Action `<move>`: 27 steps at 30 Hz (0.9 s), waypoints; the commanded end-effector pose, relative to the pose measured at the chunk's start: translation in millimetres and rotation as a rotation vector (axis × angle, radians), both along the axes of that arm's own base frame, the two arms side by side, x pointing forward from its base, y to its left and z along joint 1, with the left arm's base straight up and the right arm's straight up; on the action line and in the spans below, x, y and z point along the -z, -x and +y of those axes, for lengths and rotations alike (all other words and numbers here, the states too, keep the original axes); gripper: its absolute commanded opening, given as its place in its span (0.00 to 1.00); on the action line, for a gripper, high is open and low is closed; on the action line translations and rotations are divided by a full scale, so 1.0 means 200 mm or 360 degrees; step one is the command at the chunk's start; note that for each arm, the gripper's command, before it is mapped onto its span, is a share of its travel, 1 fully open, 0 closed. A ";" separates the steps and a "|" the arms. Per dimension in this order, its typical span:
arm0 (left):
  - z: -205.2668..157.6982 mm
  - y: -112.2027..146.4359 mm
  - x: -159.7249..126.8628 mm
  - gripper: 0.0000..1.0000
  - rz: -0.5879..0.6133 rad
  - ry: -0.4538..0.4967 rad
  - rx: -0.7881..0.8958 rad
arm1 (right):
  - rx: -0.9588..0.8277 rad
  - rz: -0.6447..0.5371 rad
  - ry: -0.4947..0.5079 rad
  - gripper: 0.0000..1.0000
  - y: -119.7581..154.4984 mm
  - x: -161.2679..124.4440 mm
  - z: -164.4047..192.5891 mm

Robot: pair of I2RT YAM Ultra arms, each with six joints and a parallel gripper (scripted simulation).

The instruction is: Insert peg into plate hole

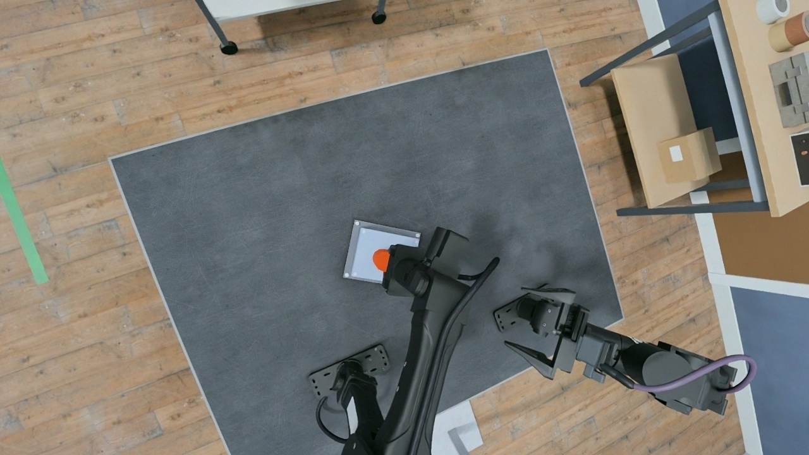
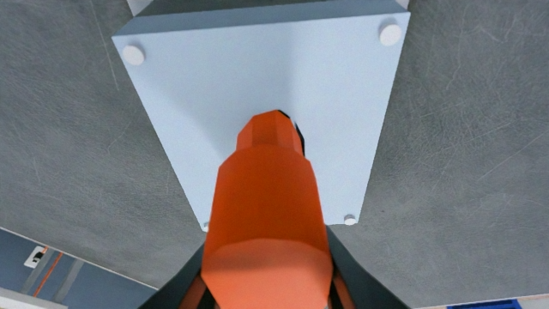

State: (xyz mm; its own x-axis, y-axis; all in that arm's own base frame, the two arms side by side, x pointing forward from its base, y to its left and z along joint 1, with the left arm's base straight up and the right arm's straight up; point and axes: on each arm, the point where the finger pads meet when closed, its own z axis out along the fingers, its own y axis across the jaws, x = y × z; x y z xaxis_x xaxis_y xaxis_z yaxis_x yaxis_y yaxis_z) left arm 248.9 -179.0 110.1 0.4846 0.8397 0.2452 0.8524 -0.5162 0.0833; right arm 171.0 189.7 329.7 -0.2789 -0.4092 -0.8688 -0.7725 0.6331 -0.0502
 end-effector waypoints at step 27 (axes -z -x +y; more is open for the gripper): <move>0.02 0.01 -0.03 0.40 -0.0010 0.0001 -0.0009 | 0.0001 -0.0007 -0.0019 1.00 0.02 -0.04 -0.01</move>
